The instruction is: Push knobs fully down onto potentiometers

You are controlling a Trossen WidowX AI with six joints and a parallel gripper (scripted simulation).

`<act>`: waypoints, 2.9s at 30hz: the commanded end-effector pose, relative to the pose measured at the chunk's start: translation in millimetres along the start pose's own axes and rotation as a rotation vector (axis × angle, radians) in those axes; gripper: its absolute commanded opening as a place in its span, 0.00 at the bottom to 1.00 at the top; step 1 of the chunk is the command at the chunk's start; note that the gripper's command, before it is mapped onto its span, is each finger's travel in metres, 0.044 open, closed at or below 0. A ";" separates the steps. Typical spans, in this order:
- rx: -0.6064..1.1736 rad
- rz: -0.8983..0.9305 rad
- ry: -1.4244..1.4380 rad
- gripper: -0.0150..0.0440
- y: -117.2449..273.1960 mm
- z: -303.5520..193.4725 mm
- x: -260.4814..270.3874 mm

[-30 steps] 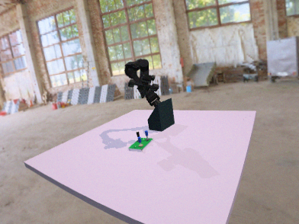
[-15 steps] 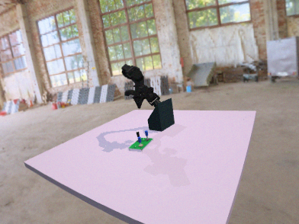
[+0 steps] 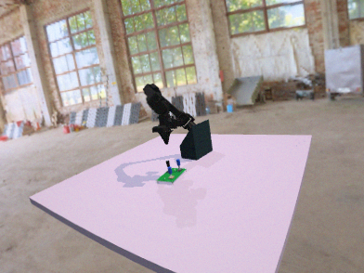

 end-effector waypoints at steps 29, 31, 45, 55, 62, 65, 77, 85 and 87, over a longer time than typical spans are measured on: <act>-0.053 0.157 0.355 0.25 -71.6 -18.0 3.7; -0.053 0.157 0.355 0.25 -74.9 -18.0 4.2; -0.052 0.158 0.355 0.25 -86.7 -17.7 6.4; -0.052 0.158 0.355 0.25 -87.6 -17.7 6.6; -0.052 0.158 0.355 0.25 -89.5 -17.7 6.9; -0.052 0.158 0.355 0.25 -90.3 -17.7 7.0; -0.052 0.158 0.355 0.25 -93.0 -17.6 7.5; -0.052 0.158 0.355 0.25 -91.3 -17.7 7.2; -0.052 0.158 0.355 0.25 -91.3 -17.7 7.2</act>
Point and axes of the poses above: the point midway between the two fingers, 35 mm back from their tips, its own y axis back along the fingers, its own x axis across the jaws, z = x × y, the point moved 6 cm from there along y, back along the fingers, and after that the axes turned 2 degrees about y, right-handed, at the moved point
